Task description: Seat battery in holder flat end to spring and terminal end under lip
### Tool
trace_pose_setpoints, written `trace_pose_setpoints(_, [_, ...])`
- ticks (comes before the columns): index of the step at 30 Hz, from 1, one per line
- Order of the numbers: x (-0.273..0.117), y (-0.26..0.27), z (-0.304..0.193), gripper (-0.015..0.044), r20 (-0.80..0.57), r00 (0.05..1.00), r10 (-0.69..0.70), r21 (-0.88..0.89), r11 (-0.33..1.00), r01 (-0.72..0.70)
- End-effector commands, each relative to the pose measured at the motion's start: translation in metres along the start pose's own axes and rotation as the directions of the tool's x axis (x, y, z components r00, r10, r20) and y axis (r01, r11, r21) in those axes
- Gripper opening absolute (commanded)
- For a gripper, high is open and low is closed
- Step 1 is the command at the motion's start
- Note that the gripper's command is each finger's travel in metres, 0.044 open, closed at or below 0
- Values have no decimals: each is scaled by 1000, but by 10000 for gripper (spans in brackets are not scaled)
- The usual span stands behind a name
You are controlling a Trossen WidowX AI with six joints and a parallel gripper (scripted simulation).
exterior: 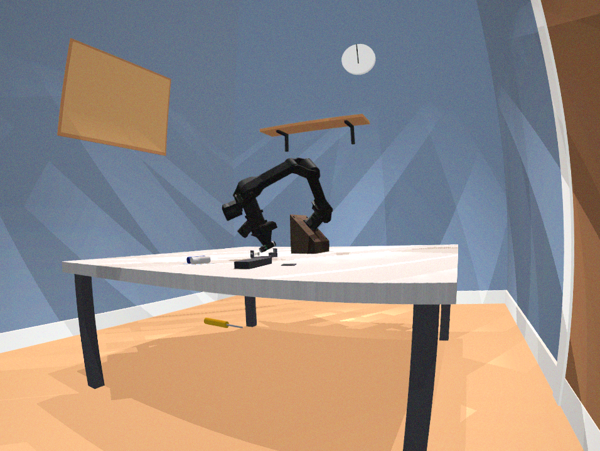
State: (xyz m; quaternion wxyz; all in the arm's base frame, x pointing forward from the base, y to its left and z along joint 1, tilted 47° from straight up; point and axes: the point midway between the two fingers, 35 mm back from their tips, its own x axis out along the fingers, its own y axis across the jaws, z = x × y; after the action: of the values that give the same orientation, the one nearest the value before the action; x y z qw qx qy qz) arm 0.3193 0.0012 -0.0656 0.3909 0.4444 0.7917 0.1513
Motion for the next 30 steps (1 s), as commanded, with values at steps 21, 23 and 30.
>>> trace_pose_setpoints(21, [5, 0, 7, 70, -105, 994, -4, -20, 1000, 2])
trace_pose_setpoints(23, [5, 0, 8, 70, -104, 995, -4, -20, 1000, 2])
trace_pose_setpoints(30, [4, 0, 14, 70, -95, 995, -4, -20, 1000, 3])
